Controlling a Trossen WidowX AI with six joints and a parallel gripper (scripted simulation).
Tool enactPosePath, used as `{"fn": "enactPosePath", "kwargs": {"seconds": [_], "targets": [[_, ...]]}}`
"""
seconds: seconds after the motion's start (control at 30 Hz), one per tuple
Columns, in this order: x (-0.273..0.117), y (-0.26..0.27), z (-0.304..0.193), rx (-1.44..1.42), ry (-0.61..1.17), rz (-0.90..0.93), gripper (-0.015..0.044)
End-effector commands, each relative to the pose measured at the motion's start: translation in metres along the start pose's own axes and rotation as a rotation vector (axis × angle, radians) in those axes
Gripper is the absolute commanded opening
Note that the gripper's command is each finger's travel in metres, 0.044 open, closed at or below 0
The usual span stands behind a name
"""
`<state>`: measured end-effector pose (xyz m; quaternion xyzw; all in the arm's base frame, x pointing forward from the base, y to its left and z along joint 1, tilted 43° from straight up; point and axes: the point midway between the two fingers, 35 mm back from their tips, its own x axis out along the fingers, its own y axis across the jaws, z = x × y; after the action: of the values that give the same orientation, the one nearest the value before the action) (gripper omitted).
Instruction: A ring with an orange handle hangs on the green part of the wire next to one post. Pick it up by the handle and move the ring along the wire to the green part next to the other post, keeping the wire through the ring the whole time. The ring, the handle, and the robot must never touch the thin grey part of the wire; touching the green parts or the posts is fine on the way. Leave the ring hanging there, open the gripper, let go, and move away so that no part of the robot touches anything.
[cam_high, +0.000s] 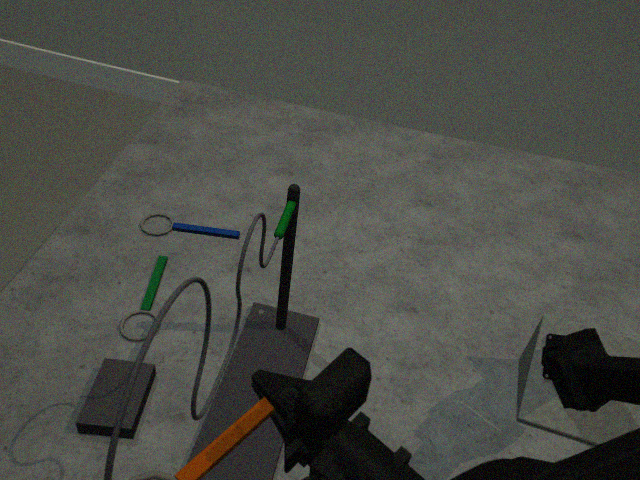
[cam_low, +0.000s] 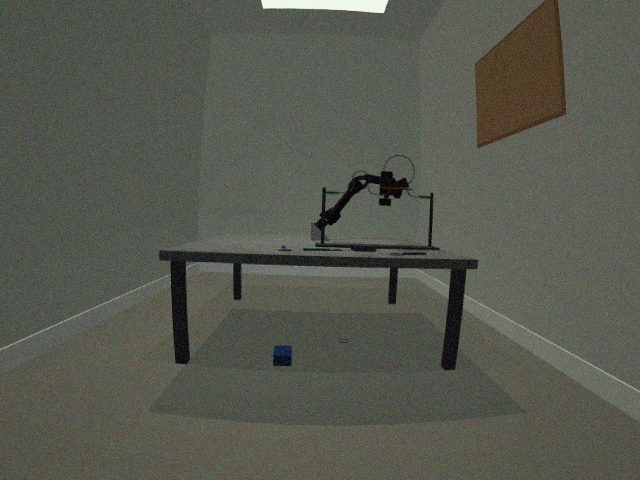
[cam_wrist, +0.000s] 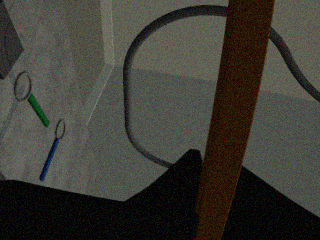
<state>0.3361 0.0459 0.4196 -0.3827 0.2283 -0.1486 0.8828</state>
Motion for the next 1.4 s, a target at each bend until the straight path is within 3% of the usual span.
{"fn": "enactPosePath", "kwargs": {"seconds": [0.0,1.03,1.37], "targets": [[-0.002,-0.011,0.000,-0.025,0.000,-0.030,-0.0150],[-0.008,-0.063,0.010,-0.334,0.008,-0.191,-0.0150],[-0.003,-0.084,0.019,-0.461,-0.071,-0.229,-0.0150]]}}
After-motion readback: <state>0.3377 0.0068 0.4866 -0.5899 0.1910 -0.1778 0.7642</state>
